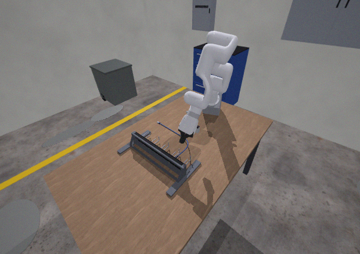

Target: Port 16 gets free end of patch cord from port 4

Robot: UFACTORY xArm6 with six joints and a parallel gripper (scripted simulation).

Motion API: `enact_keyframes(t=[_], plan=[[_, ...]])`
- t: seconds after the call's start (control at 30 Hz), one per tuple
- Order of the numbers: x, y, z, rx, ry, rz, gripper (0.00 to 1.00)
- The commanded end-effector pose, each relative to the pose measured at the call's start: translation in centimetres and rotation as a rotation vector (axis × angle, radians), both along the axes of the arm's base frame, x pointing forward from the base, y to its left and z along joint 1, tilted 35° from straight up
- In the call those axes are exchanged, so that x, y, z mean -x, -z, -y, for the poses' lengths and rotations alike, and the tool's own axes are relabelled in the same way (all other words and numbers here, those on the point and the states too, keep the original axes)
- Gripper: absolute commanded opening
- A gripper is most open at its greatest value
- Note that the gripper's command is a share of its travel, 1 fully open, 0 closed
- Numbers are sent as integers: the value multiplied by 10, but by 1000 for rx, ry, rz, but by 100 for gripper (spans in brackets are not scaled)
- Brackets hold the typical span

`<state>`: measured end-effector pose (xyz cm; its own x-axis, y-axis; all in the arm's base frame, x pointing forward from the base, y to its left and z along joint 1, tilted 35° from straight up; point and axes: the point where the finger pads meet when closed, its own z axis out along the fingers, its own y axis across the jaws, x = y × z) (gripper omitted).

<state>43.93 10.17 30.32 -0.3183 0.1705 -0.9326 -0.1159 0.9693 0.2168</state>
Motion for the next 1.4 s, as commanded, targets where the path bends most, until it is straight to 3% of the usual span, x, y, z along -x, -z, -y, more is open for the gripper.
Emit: enact_keyframes(t=[0.0,0.37,0.87,1.37], plan=[[34,-13,7,0,2,3,0],[72,-25,14,0,2,3,0],[73,-24,18,0,2,3,0],[70,-19,43,0,2,3,0]])
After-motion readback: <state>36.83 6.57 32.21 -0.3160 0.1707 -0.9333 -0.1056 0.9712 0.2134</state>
